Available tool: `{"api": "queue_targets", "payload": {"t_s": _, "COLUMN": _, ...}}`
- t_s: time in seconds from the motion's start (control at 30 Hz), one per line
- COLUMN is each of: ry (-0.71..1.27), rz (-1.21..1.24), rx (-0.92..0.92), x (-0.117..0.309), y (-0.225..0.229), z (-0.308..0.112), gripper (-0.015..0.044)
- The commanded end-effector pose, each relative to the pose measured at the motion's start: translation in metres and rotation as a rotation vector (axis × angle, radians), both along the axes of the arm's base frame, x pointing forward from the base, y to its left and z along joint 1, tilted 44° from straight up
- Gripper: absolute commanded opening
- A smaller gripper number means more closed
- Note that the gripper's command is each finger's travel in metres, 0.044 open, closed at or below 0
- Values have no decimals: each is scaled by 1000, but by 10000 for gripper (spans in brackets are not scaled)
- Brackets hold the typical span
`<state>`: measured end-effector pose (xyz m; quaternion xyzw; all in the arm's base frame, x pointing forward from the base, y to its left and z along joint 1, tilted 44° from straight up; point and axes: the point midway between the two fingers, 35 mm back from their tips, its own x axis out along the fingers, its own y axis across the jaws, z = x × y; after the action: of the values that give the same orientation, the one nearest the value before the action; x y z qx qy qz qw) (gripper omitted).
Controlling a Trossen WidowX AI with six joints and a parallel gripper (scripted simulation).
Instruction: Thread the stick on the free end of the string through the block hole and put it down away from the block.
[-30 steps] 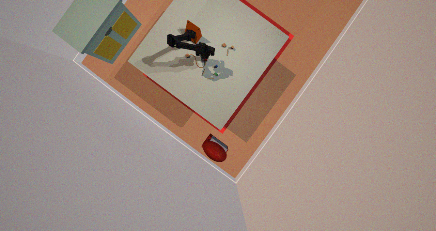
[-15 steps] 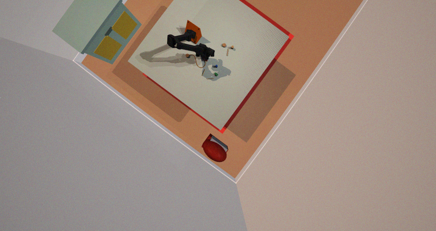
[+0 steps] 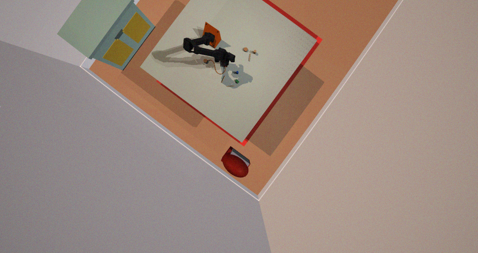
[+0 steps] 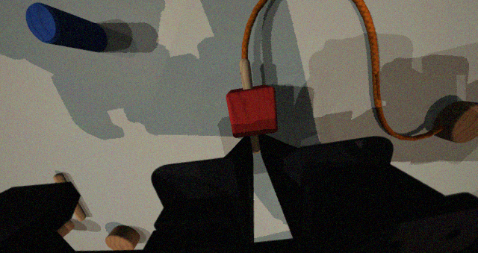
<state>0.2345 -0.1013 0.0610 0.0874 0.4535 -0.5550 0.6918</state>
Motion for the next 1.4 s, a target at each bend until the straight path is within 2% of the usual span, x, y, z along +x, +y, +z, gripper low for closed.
{"api": "queue_targets", "payload": {"t_s": 0.0, "ry": 0, "rz": -1, "rx": 0, "x": 0, "y": 0, "z": 0, "gripper": 0}}
{"api": "queue_targets", "payload": {"t_s": 1.37, "ry": -1, "rz": 1, "rx": -1, "x": -22, "y": 24, "z": -23, "gripper": 0}}
